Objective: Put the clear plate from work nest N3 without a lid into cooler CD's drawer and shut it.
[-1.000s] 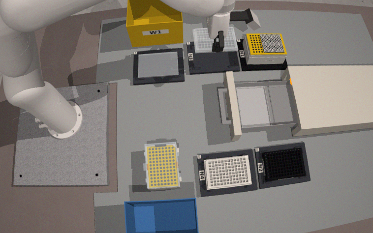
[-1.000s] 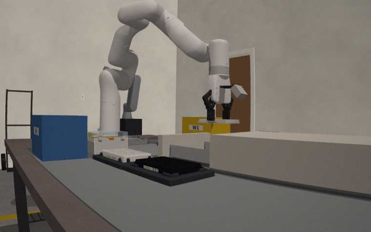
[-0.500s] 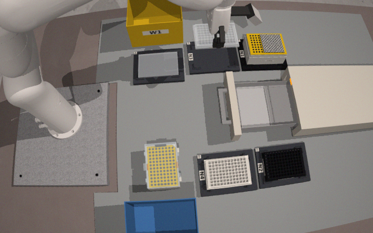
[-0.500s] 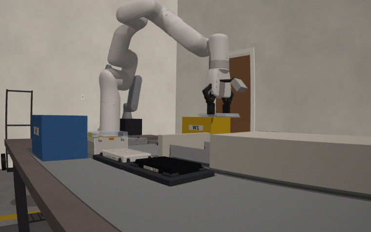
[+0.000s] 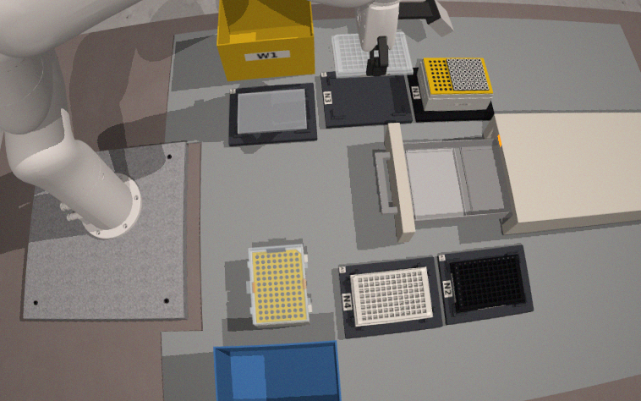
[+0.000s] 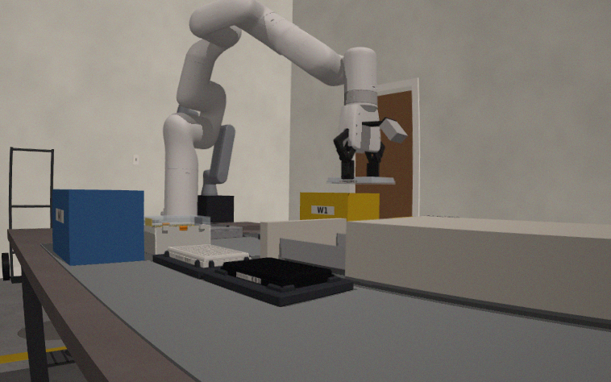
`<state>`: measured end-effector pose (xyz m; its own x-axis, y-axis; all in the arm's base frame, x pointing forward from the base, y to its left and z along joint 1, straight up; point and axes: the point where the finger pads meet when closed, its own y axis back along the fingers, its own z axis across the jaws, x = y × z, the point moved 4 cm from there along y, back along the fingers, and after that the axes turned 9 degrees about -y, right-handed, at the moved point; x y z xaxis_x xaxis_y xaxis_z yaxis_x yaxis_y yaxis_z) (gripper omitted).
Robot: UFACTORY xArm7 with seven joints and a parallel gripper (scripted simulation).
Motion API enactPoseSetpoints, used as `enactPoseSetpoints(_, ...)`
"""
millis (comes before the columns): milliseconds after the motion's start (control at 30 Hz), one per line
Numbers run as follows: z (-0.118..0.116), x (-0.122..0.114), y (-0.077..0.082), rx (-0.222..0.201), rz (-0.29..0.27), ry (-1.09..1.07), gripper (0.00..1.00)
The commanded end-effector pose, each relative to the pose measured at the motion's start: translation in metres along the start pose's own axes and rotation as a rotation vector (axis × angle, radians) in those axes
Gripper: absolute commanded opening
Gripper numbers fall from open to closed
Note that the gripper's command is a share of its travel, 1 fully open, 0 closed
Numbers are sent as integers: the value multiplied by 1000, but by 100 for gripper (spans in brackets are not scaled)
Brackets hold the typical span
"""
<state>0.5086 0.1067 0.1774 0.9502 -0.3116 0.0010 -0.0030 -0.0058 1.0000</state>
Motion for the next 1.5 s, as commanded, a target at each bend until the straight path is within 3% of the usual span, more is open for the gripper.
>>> enactPoseSetpoints(0,0,1,2,2,3,0,0)
enactPoseSetpoints(167,0,1,2,2,3,0,0)
enactPoseSetpoints(1467,74,57,2,-1,4,1167,0)
